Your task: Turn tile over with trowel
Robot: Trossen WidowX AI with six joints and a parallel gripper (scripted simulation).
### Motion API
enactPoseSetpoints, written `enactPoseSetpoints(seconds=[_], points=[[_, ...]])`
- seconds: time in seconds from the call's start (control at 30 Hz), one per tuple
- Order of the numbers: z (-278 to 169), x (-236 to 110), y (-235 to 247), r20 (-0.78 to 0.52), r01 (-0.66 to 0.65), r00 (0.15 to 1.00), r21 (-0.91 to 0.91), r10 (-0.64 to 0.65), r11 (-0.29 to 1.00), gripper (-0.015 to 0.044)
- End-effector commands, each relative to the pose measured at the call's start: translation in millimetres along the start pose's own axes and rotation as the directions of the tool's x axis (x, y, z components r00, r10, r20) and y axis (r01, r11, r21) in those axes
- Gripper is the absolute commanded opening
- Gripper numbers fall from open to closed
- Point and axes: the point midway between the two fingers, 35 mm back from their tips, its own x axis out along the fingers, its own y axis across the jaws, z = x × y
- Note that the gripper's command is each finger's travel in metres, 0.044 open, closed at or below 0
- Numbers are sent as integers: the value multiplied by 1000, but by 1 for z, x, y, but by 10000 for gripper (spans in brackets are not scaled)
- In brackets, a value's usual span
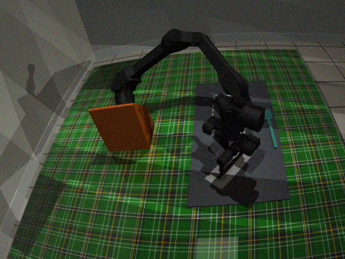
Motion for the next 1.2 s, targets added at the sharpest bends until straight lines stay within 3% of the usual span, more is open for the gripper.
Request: enactPoseSetpoints(seconds=[0.0, 0.2, 0.8, 0.97, 1.17], points=[[1, 0, 0, 3, 1, 1000, -32, -1, 999, 130], [1, 0, 0, 3, 1, 1000, -32, -1, 999, 270], [1, 0, 0, 3, 1, 1000, -32, -1, 999, 270], [0, -43, 2, 2, 0, 1000, -53, 0, 999, 270], [0, -45, 3, 2, 0, 1000, -54, 0, 999, 270]])
